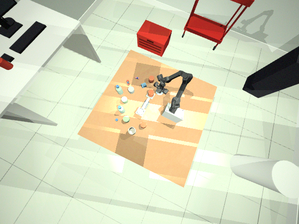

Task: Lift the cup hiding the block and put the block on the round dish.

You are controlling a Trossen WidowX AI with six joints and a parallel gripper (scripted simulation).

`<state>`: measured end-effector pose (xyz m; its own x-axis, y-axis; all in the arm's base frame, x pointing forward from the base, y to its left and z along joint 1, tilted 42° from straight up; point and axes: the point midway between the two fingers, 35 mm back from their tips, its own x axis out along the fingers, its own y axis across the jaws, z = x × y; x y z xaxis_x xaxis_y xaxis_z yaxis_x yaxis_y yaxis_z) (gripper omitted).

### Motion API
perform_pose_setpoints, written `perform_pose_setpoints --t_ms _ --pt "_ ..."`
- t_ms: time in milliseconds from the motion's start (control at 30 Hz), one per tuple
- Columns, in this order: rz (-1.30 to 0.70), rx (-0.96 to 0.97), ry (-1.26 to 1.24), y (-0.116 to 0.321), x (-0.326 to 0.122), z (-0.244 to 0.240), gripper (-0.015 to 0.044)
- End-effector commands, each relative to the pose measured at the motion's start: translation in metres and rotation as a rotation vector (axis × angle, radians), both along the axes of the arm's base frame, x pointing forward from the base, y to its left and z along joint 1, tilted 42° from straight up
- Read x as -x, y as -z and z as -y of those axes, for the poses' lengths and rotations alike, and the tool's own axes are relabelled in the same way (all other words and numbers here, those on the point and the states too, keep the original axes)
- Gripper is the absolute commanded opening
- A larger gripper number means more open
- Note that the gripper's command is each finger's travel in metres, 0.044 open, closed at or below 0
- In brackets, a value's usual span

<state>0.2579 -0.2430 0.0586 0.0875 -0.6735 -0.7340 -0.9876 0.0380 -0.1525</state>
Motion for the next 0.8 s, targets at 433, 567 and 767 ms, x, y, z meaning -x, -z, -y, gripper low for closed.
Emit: perform_pose_setpoints --t_ms 433,567,767 --pt "0.0 0.0 0.0 0.0 0.0 0.0 0.0368" --pt "-0.002 -0.005 -0.001 -0.015 0.0 -0.014 0.044" --pt "-0.005 -0.009 -0.003 -0.04 0.005 -0.039 0.044"
